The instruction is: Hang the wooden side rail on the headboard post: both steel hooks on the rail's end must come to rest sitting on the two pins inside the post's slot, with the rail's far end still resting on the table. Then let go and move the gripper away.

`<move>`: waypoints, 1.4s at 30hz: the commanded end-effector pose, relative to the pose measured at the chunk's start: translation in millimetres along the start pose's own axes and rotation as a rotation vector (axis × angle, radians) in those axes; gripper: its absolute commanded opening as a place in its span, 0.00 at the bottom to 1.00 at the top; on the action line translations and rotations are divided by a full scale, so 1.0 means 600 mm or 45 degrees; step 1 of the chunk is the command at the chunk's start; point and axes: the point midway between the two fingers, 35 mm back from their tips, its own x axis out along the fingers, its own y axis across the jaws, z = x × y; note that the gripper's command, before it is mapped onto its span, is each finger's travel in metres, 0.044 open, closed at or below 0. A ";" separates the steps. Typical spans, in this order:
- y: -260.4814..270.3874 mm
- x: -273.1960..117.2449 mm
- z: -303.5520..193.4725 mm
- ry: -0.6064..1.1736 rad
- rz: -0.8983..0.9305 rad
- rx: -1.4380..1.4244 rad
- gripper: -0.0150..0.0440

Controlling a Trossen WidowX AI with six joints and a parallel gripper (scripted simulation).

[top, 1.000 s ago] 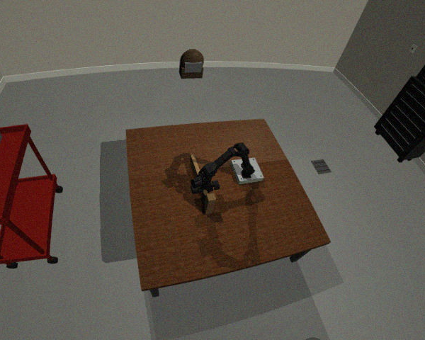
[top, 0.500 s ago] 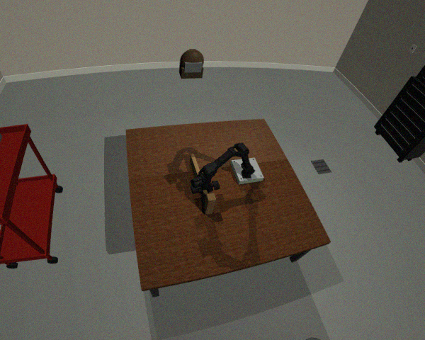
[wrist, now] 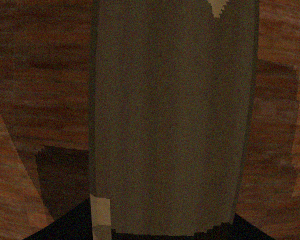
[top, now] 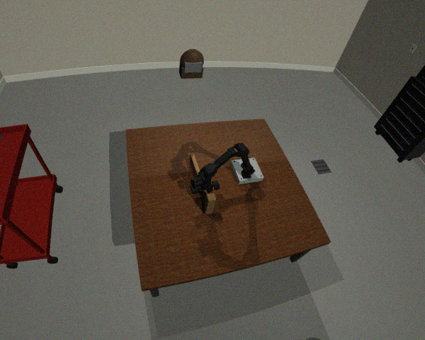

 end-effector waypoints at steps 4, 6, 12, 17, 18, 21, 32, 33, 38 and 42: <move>0.001 0.002 -0.001 0.004 0.005 0.002 0.25; 0.001 0.002 -0.001 0.004 0.005 0.002 0.25; 0.001 0.004 -0.001 0.004 0.005 0.002 0.25; 0.001 0.005 -0.001 0.004 0.005 0.002 0.25; 0.001 0.006 -0.001 0.004 0.005 0.002 0.25; 0.001 0.006 -0.001 0.004 0.005 0.002 0.25; 0.001 0.010 -0.001 0.004 0.005 0.002 0.25; 0.001 0.010 -0.001 0.004 0.005 0.002 0.25; 0.001 0.011 -0.001 0.004 0.005 0.002 0.25; 0.001 0.012 -0.001 0.004 0.005 0.002 0.25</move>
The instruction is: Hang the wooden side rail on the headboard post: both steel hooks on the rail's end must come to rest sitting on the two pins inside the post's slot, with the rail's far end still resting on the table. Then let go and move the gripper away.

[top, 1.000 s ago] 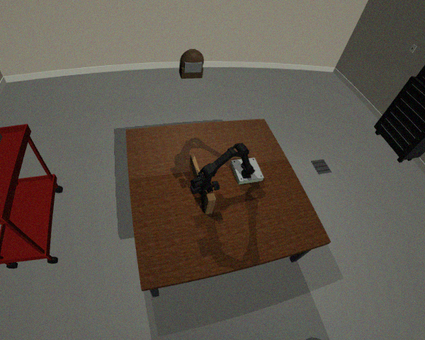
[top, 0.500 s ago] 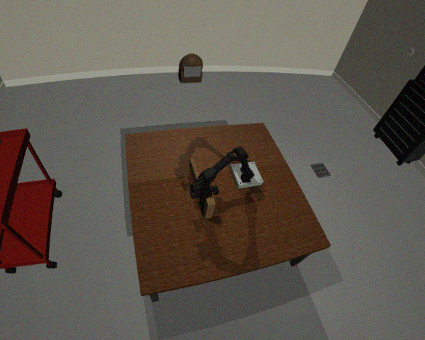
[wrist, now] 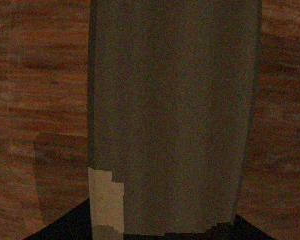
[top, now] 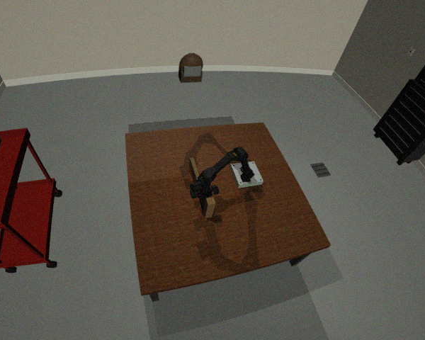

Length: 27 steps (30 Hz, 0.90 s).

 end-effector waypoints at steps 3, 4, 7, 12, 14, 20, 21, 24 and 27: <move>0.001 0.002 -0.001 0.005 0.003 0.002 0.25; 0.001 0.002 -0.001 0.005 0.003 0.002 0.25; 0.001 0.003 -0.001 0.005 0.003 0.002 0.25; 0.001 0.004 -0.001 0.005 0.003 0.002 0.25; 0.001 0.005 -0.001 0.005 0.003 0.002 0.25; 0.001 0.006 -0.001 0.005 0.003 0.002 0.25; 0.001 0.007 -0.001 0.005 0.003 0.002 0.25; 0.001 0.007 -0.001 0.005 0.003 0.002 0.25; 0.001 0.008 -0.001 0.005 0.003 0.002 0.25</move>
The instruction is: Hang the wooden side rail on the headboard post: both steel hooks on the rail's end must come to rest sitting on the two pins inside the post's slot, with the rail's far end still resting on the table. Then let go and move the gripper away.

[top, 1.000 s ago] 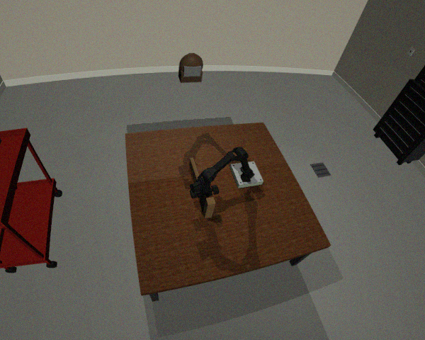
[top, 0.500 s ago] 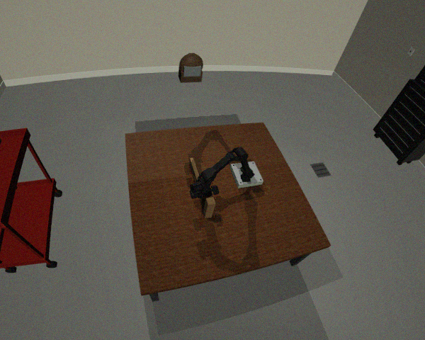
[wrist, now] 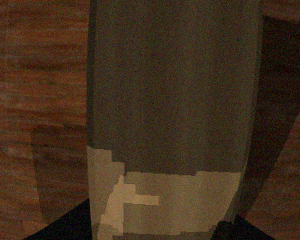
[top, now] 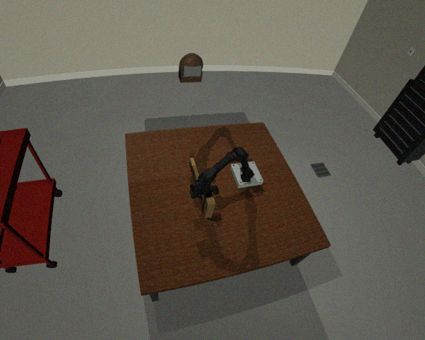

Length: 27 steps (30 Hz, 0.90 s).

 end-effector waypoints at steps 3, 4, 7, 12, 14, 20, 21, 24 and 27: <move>0.002 0.002 -0.001 0.005 0.005 0.002 0.25; 0.002 0.003 -0.001 0.005 0.005 0.002 0.25; 0.002 0.004 -0.001 0.005 0.005 0.002 0.25; 0.000 0.001 0.000 0.000 -0.001 0.000 0.48; 0.000 0.001 0.000 0.000 -0.001 0.000 0.57; 0.000 -0.003 0.000 0.000 -0.001 0.000 0.83; 0.000 -0.009 0.000 0.001 0.000 0.000 0.88; 0.000 -0.040 0.000 0.003 0.003 0.001 1.00; -0.001 -0.066 0.000 0.005 0.005 0.002 1.00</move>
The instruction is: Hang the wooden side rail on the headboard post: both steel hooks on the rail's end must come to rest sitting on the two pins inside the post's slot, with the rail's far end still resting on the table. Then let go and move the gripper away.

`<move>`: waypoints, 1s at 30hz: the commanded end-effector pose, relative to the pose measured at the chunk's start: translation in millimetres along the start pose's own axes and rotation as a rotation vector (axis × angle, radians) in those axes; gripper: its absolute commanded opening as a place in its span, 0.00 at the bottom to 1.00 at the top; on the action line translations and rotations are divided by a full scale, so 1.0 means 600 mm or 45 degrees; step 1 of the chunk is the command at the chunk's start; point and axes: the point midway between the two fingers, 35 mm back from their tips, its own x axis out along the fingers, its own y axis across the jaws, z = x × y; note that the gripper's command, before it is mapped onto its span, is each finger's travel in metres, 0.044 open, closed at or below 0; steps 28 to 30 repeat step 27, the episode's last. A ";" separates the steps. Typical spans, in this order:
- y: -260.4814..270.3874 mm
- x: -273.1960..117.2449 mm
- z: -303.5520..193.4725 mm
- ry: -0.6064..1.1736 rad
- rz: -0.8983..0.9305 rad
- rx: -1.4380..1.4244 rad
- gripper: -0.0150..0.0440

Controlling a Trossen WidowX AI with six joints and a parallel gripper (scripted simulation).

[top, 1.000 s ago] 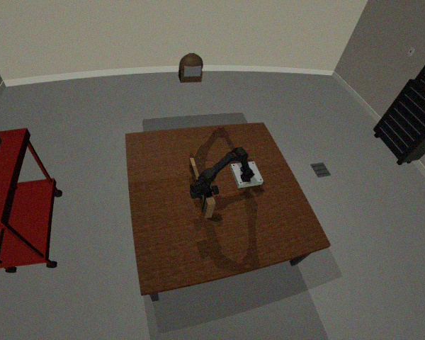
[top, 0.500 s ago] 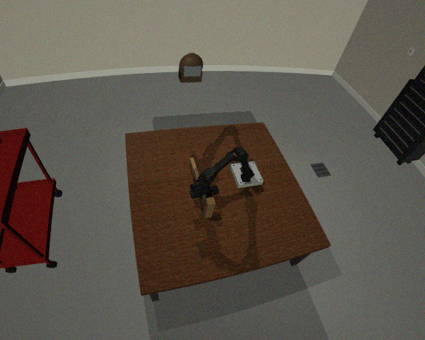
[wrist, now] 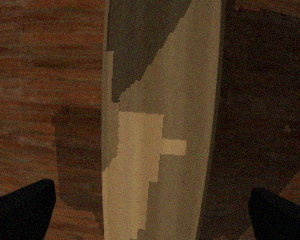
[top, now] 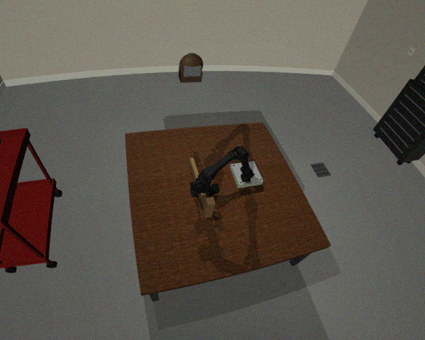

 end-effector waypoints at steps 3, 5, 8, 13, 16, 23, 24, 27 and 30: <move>0.001 -0.032 0.000 0.008 0.014 0.001 1.00; 0.001 -0.032 0.000 0.008 0.014 0.001 1.00; 0.001 -0.032 0.016 0.007 0.014 0.001 1.00; 0.000 -0.032 0.050 0.004 0.014 0.001 1.00; 0.000 -0.032 0.050 0.004 0.014 0.001 1.00; 0.003 -0.033 0.045 0.002 0.019 0.014 1.00; 0.003 -0.033 0.045 0.002 0.019 0.014 1.00; 0.003 -0.033 0.045 0.002 0.019 0.014 1.00; 0.003 -0.033 0.045 0.002 0.019 0.014 1.00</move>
